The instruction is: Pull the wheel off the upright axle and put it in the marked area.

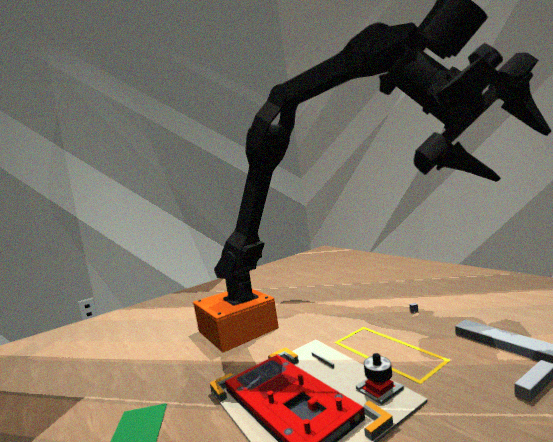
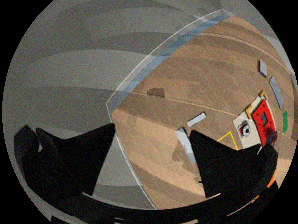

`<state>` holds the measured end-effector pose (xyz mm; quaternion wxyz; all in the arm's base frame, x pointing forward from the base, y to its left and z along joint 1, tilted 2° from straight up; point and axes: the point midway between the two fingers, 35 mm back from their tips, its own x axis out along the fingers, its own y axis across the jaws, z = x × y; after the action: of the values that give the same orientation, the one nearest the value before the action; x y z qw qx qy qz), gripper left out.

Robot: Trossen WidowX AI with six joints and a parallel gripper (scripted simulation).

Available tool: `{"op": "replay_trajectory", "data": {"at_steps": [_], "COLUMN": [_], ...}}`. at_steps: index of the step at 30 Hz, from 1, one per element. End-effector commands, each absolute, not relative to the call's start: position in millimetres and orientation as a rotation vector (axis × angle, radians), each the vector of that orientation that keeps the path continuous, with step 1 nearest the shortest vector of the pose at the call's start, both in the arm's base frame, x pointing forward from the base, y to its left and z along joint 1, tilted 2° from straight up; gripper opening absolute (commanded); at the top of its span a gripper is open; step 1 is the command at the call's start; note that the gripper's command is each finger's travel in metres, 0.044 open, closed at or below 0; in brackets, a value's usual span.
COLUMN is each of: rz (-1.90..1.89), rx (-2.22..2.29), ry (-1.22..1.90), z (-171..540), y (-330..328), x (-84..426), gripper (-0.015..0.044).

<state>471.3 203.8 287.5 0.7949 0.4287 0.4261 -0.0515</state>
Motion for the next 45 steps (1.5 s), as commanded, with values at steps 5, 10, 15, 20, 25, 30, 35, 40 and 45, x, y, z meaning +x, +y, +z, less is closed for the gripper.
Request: {"op": "replay_trajectory", "data": {"at_steps": [5, 10, 15, 20, 25, 30, 35, 40, 45], "rz": [-0.224, -0.396, -0.575, -0.762, -0.960, -1.135, -1.142, -1.142, -1.142], "rx": [0.962, 1.020, 1.077, 1.129, 1.171, 1.200, 1.201, 1.201, 1.201], "ry": [0.974, 1.049, 1.114, 1.167, 1.212, 1.240, 1.241, 1.241, 1.241], "z": [257.0, 214.6, 175.1, 138.5, 104.3, 78.3, 77.4, 74.4, 51.8], "y": [185.0, 157.0, 129.0, 101.8, 76.0, 55.7, 55.0, 55.0, 55.9], "x": [469.1, 460.3, 445.1, 424.0, 396.8, 369.3, 367.6, 365.8, 367.8], "gripper": [0.0300, 0.0300, 0.0300, 0.0300, 0.0300, 0.0300, 0.0300, 0.0300, 0.0300]}}
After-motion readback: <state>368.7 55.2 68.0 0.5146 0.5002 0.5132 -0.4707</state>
